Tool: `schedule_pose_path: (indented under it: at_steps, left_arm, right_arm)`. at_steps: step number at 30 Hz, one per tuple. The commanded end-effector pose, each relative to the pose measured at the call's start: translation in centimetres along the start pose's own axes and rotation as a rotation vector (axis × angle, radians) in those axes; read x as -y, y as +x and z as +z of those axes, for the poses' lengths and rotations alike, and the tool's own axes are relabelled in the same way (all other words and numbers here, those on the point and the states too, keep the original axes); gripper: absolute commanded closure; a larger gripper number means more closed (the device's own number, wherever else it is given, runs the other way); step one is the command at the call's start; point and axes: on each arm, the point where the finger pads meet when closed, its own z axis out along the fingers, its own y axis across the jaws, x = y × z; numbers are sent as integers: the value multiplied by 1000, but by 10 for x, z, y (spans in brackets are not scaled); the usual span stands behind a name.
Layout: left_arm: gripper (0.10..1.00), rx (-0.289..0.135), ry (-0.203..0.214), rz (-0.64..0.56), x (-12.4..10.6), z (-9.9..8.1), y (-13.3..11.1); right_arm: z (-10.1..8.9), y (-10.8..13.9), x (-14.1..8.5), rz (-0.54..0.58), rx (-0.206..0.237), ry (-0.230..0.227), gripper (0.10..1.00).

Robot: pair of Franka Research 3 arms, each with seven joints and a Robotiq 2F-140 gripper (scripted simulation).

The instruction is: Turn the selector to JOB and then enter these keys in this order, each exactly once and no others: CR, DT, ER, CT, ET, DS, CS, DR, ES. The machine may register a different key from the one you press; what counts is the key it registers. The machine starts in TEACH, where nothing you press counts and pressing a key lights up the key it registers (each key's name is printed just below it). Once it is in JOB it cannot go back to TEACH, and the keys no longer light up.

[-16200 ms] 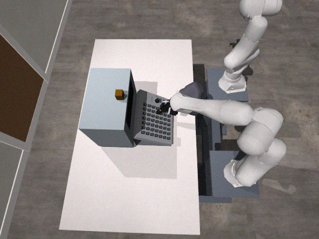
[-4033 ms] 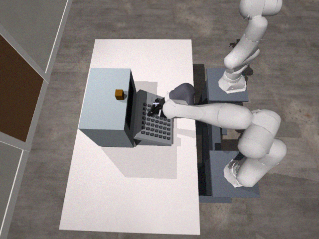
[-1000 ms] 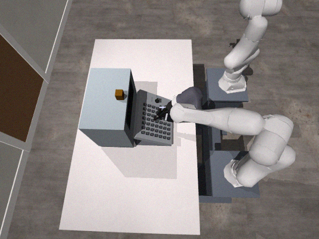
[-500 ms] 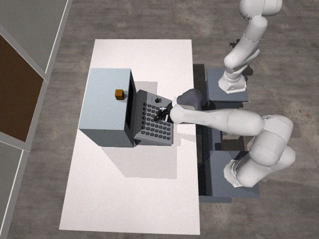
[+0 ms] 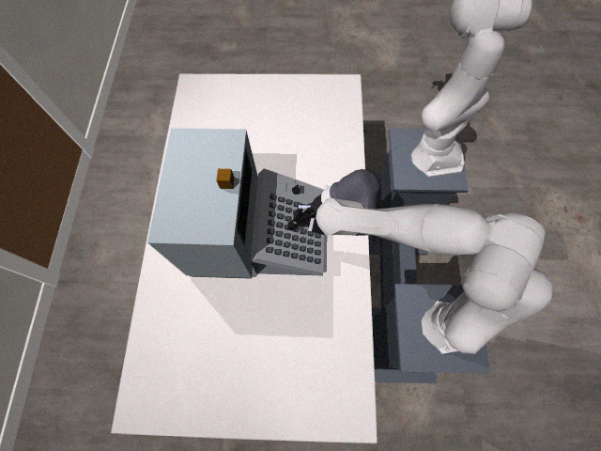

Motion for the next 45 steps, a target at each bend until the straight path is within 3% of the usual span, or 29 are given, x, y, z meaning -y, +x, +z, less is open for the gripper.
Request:
schedule_pose_path:
  at_steps: [1,45]
  left_arm:
    - [999,6,-5,-12,-2,0,-1]
    - [999,6,-5,-12,-2,8,-1]
  right_arm:
    - [0,0,-2,-4,1,-2,98]
    - [0,0,-2,-4,1,-2,98]
